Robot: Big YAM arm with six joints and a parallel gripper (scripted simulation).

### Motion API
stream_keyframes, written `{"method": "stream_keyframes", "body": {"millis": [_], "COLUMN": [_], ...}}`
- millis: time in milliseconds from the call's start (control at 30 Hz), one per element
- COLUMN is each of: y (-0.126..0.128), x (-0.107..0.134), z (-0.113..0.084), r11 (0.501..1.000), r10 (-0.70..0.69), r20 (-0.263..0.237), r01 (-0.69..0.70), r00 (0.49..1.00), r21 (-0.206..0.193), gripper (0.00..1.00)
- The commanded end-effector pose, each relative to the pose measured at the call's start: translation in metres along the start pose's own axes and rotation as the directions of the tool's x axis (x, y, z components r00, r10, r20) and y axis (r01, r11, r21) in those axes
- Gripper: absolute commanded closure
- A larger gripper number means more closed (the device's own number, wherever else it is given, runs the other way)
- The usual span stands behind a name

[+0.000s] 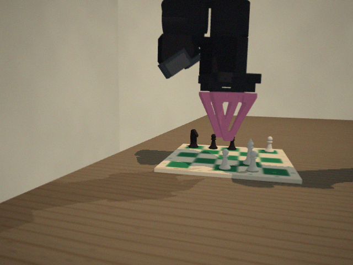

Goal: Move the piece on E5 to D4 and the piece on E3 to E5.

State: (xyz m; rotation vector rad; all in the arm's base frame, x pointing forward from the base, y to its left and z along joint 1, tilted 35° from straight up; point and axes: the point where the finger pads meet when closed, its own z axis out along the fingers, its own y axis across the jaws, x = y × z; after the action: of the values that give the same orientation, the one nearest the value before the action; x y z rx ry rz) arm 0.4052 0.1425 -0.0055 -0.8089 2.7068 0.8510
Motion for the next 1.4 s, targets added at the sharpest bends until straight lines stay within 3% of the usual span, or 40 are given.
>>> {"method": "stream_keyframes", "body": {"millis": [0,1367], "y": [0.0046,0.0056], "x": [0.0005,-0.0005], "z": [0.0094,0.0100], "r11": [1.000,1.000], "r10": [0.002,0.001], "r20": [-0.009,-0.007], "r01": [-0.002,-0.001], "r00": [1.000,1.000], "r21": [-0.002,-0.001], "gripper": [0.67,0.67]}}
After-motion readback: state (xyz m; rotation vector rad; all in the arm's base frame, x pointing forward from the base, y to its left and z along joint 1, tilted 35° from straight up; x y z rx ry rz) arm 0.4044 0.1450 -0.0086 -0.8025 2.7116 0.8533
